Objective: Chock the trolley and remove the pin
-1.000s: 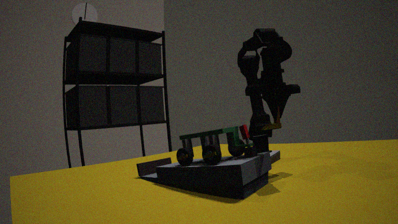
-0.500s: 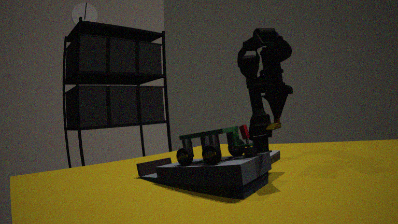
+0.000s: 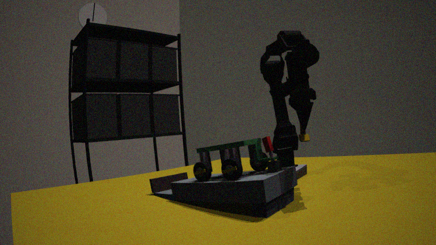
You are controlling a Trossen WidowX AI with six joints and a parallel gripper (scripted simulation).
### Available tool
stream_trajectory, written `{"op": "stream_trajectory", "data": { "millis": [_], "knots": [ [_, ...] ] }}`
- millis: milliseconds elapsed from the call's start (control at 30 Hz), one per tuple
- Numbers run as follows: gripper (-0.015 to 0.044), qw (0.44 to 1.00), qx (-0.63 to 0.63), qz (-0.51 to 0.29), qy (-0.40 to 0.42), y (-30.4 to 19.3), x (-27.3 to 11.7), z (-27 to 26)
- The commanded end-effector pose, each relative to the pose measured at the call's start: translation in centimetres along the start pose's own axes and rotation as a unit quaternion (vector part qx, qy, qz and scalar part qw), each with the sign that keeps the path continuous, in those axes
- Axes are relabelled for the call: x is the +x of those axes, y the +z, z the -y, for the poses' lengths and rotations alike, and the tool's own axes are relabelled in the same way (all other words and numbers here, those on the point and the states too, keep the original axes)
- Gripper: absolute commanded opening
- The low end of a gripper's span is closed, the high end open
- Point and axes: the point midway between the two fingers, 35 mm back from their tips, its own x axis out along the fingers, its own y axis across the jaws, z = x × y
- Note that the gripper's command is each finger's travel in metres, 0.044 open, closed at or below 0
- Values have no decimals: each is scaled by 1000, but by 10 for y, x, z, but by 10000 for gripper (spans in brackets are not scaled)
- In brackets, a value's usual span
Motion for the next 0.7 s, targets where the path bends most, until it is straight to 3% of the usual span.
{"op": "stream_trajectory", "data": {
  "millis": [0,667],
  "knots": [
    [0,998,-65,0,1,0,-1,-1],
    [0,917,-399,0,0,0,-1,-1]
  ]
}}
